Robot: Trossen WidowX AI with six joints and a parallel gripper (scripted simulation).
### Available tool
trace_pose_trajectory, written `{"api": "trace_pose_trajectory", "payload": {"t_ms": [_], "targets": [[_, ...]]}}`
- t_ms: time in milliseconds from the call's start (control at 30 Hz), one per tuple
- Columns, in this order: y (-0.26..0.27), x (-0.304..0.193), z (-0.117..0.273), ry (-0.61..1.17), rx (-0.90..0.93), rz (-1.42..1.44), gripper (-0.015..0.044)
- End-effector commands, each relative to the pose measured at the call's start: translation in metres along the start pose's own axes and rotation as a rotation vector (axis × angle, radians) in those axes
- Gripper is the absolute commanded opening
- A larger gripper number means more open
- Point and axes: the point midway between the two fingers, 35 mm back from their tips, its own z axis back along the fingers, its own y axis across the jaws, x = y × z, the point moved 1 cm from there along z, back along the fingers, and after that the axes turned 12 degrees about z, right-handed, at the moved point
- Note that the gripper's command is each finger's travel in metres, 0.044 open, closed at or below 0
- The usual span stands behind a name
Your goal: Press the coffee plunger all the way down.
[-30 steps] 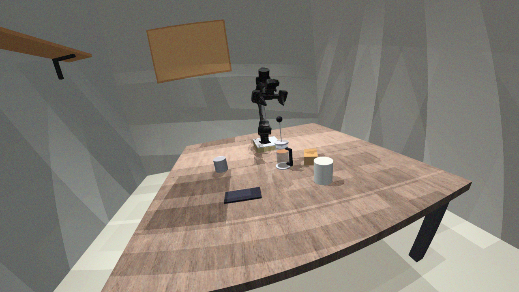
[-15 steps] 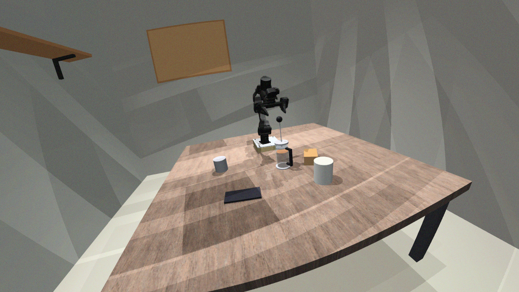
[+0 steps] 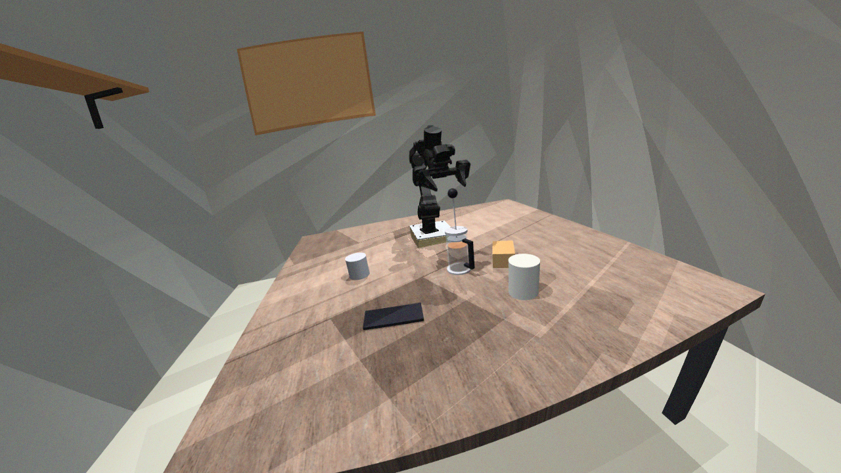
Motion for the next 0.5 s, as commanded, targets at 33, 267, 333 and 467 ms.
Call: {"api": "trace_pose_trajectory", "payload": {"t_ms": [33, 267, 333, 467], "targets": [[0.0006, -0.0045, -0.0118, 0.014, 0.001, -0.005, 0.0440], [0.0009, -0.0051, -0.0187, 0.013, 0.001, -0.006, 0.0440], [0.0009, -0.0051, -0.0187, 0.013, 0.001, -0.006, 0.0387], [0.0009, -0.0051, -0.0187, 0.013, 0.001, -0.006, 0.0282]]}}
